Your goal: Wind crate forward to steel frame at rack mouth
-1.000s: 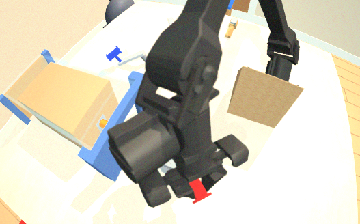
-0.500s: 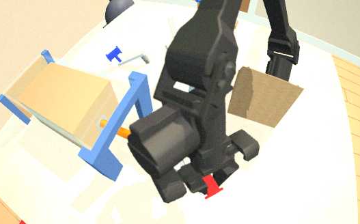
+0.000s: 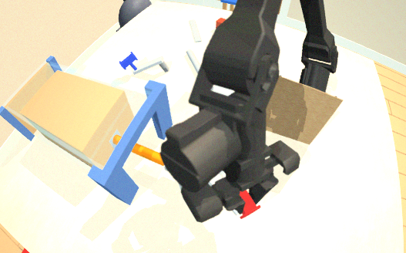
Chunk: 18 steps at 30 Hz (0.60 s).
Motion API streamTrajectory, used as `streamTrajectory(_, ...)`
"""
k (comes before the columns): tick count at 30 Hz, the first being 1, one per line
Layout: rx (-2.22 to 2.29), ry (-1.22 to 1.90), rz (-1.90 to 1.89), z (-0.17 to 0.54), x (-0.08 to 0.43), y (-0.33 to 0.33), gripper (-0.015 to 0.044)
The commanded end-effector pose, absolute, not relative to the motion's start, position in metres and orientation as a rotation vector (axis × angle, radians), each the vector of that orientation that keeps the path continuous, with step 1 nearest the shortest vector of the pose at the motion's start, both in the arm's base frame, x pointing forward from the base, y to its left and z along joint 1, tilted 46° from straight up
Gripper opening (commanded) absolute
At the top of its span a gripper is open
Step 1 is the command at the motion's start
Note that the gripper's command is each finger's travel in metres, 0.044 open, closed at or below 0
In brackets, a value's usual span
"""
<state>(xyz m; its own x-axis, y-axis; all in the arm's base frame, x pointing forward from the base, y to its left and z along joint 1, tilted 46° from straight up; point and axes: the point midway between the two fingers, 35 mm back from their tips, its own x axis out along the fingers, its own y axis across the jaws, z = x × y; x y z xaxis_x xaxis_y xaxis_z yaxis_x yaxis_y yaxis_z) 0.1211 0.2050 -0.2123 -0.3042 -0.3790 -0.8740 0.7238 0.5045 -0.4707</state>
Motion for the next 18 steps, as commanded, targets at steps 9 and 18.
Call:
streamTrajectory(9,0.269,1.518,-1.169,-0.195,0.106,0.179,0.0000)
streamTrajectory(18,0.268,1.518,-1.170,-0.186,0.103,0.169,0.0000)
